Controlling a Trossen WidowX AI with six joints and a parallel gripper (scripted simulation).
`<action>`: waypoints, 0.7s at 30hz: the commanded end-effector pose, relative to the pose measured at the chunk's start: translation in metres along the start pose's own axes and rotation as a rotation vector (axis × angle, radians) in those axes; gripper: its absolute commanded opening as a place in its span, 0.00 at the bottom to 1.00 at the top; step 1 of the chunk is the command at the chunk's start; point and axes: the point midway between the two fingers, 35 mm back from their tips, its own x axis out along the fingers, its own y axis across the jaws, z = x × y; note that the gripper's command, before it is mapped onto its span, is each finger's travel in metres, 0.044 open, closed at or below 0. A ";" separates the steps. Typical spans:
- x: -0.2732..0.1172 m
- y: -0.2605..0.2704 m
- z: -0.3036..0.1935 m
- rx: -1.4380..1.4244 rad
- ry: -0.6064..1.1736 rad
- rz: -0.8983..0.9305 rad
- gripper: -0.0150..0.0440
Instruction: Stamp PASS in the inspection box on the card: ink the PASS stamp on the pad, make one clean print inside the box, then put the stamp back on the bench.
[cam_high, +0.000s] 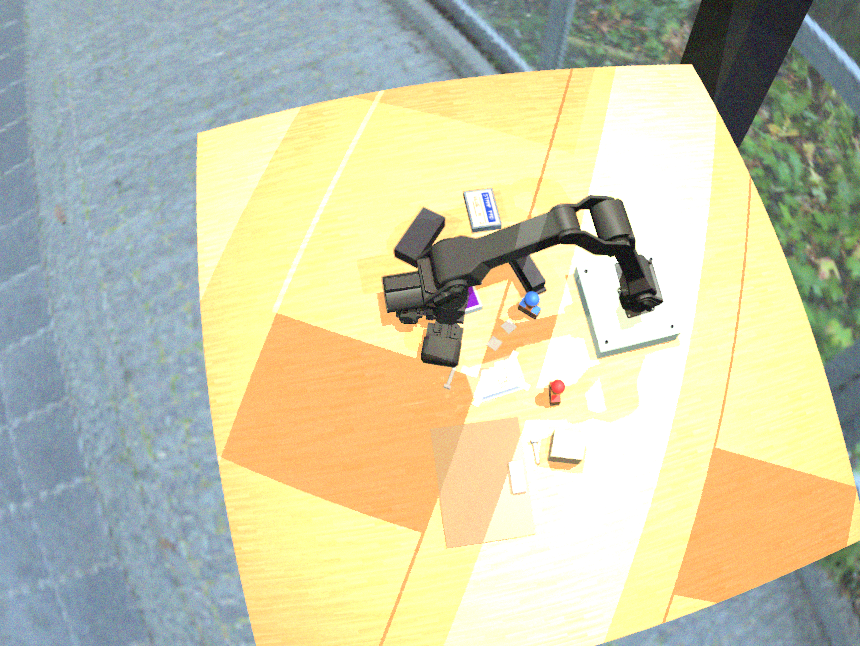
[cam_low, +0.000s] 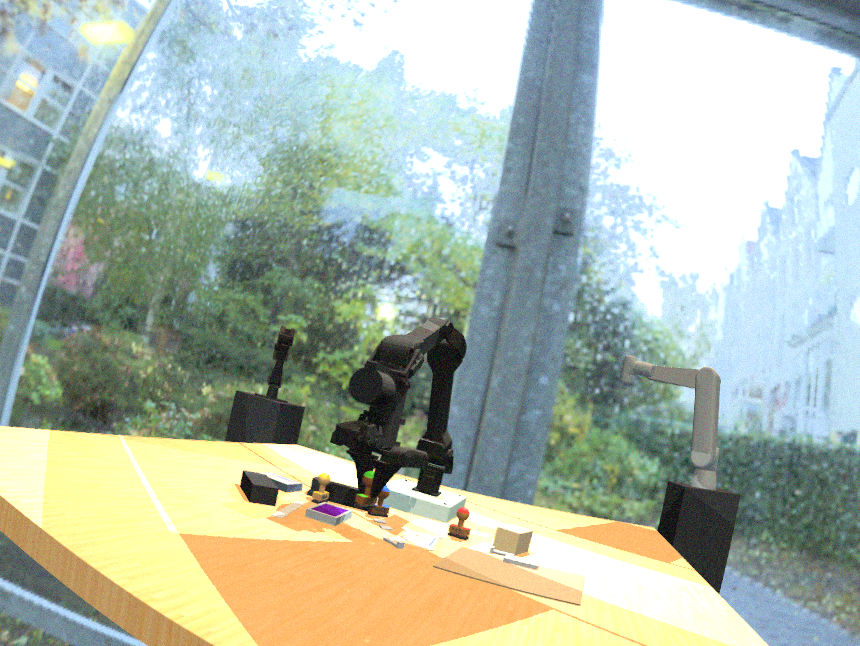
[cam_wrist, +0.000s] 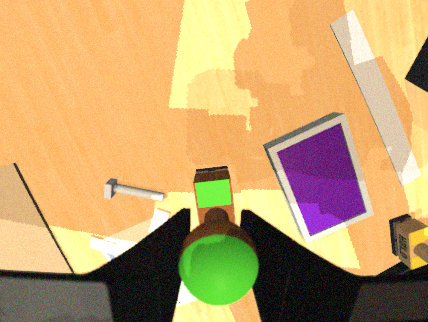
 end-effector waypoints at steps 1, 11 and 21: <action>0.009 0.000 -0.001 -0.005 0.005 0.001 0.25; 0.025 0.000 -0.001 -0.005 0.005 0.001 0.25; 0.042 0.000 -0.002 -0.005 0.005 0.001 0.25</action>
